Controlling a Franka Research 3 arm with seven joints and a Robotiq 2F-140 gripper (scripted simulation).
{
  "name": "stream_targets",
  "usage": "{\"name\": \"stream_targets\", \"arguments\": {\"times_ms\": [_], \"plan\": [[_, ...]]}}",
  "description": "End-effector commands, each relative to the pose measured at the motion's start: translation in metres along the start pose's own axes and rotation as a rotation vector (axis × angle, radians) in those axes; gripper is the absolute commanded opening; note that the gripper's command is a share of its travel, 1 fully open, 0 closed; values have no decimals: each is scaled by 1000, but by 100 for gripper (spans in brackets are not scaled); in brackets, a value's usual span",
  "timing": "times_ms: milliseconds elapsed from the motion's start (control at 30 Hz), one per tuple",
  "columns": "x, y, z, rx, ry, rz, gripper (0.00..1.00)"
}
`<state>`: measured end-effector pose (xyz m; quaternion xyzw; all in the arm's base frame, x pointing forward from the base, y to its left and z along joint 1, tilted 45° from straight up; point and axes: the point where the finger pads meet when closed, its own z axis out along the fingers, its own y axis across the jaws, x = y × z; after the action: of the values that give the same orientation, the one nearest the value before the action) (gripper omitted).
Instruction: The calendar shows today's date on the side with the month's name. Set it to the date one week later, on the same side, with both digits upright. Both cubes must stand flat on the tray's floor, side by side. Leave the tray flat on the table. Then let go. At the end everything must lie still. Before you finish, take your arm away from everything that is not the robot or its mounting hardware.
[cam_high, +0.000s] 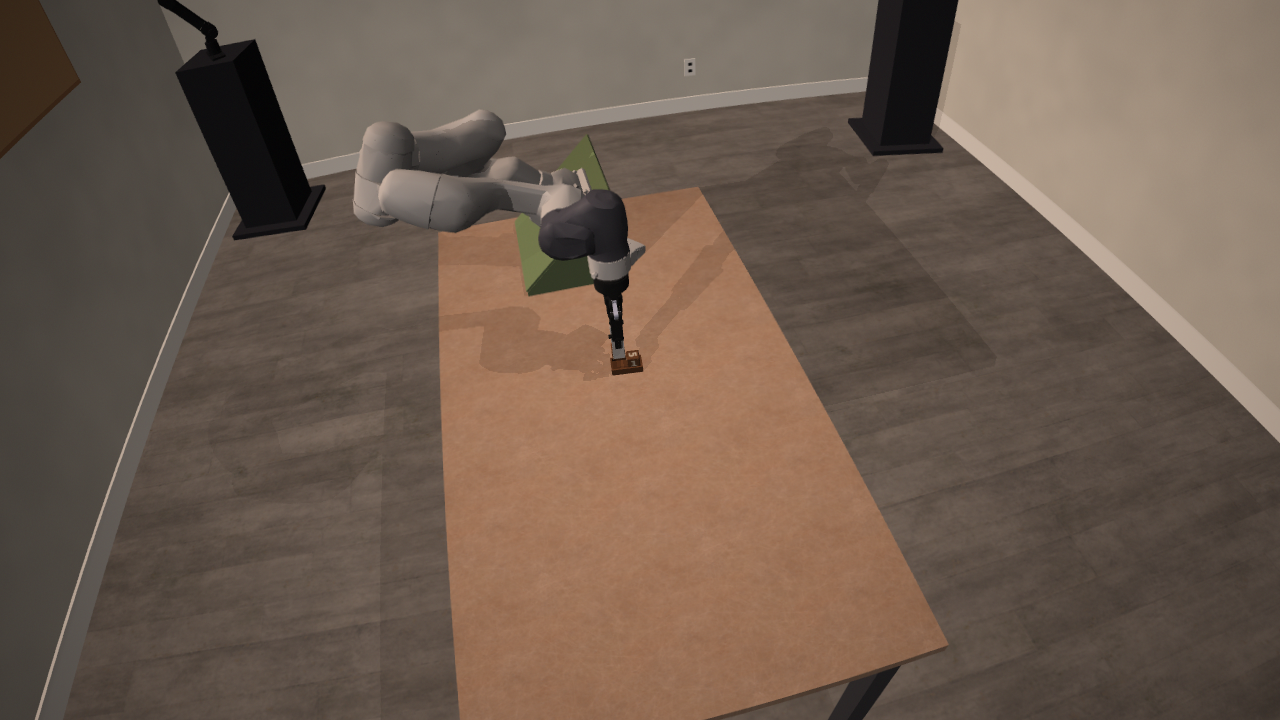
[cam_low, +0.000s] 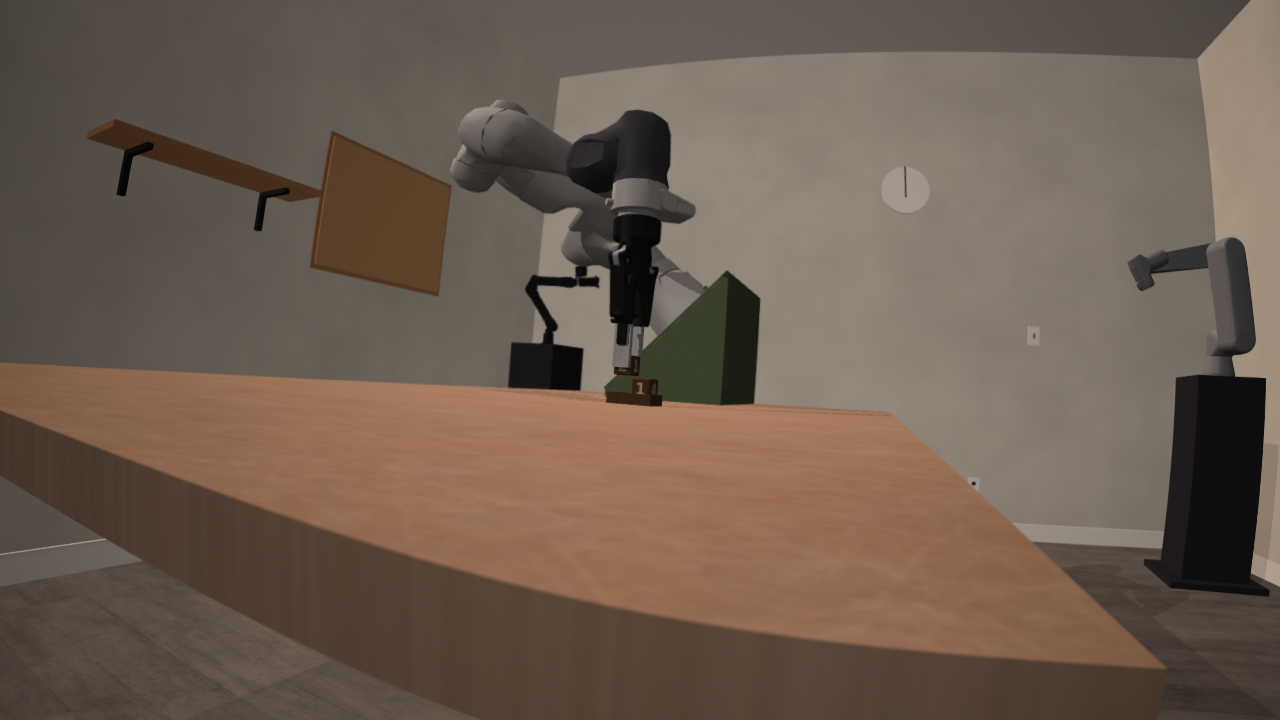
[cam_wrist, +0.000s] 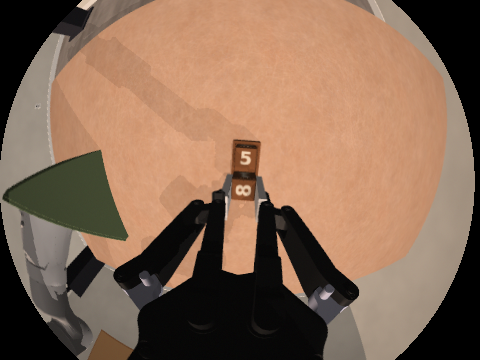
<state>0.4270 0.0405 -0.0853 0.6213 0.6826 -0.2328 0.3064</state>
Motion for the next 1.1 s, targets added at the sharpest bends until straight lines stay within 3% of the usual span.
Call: {"name": "stream_targets", "arguments": {"times_ms": [0, 1067], "plan": [[1, 1, 1, -1, 3, 9, 16], [1, 1, 12, -1, 3, 9, 16]]}}
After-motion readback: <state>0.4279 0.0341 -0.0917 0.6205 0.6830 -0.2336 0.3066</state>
